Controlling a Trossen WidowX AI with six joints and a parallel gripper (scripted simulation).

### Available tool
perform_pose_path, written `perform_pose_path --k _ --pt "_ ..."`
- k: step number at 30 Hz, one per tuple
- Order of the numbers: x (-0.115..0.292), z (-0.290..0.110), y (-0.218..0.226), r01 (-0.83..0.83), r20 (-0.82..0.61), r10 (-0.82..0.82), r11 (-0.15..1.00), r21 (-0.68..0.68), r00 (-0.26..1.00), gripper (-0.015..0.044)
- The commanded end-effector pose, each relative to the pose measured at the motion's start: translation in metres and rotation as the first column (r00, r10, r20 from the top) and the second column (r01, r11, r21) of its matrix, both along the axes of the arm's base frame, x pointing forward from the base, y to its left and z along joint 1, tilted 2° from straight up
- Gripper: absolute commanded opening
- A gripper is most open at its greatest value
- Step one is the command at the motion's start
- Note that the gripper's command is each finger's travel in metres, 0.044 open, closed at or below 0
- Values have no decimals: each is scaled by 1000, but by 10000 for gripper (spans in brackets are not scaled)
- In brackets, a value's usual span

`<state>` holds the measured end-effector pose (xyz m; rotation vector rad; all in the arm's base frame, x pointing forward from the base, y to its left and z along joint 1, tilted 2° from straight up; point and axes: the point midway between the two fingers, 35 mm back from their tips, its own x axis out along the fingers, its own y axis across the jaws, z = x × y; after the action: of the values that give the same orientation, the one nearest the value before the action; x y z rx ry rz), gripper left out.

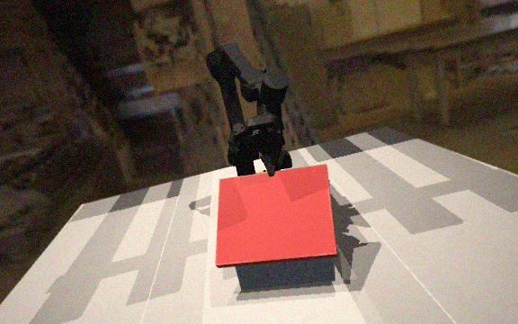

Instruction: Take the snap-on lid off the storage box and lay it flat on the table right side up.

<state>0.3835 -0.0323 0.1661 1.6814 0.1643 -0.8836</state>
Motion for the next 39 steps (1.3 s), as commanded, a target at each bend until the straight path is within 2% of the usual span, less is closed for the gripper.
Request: perform_pose_path --k 1,33,39 --pt "1 10 0 -2 17 2 1000 -4 1000 0" --pt "-1 52 -2 -2 17 2 1000 -4 1000 0" --pt "-4 46 -6 -2 16 2 1000 -4 1000 0"
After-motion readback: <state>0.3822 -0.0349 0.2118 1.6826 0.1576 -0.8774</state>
